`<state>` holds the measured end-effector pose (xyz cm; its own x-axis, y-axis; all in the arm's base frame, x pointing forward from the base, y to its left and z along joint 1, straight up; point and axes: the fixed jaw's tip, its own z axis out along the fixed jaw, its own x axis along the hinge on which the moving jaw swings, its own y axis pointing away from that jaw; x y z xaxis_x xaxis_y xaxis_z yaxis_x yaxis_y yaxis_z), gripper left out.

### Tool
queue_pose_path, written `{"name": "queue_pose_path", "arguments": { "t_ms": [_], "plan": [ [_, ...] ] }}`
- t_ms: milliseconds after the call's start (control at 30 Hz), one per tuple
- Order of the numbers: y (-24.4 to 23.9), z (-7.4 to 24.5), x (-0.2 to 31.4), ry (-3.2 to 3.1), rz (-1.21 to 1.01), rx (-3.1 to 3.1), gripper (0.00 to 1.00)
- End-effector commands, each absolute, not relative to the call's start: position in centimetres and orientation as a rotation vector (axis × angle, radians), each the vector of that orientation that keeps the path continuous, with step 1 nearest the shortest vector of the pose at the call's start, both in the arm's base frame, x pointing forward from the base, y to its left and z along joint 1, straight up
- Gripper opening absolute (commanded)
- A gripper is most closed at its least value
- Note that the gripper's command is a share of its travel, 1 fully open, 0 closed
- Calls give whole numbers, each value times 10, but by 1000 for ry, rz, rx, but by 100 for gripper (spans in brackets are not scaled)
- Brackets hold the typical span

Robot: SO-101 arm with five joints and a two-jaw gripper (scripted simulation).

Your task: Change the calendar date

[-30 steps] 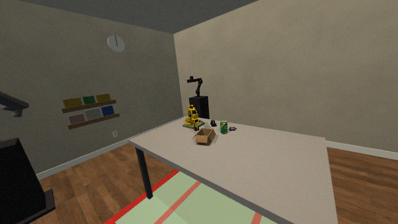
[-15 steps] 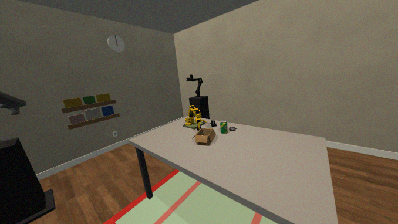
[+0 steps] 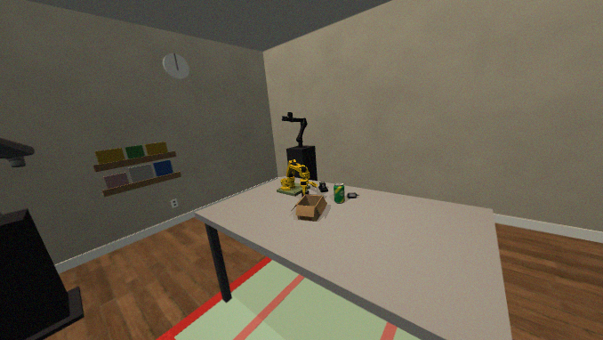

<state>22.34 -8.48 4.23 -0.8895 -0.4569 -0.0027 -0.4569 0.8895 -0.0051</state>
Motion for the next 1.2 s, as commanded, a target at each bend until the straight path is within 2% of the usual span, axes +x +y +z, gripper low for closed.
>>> {"name": "queue_pose_path", "arguments": {
  "t_ms": [0,633,1167],
  "plan": [
    [-76,40,228,3100,13,-587,0],
    [-56,38,240,3153,8,-148,0],
    [-51,38,243,3157,6,-47,0]
  ]
}}
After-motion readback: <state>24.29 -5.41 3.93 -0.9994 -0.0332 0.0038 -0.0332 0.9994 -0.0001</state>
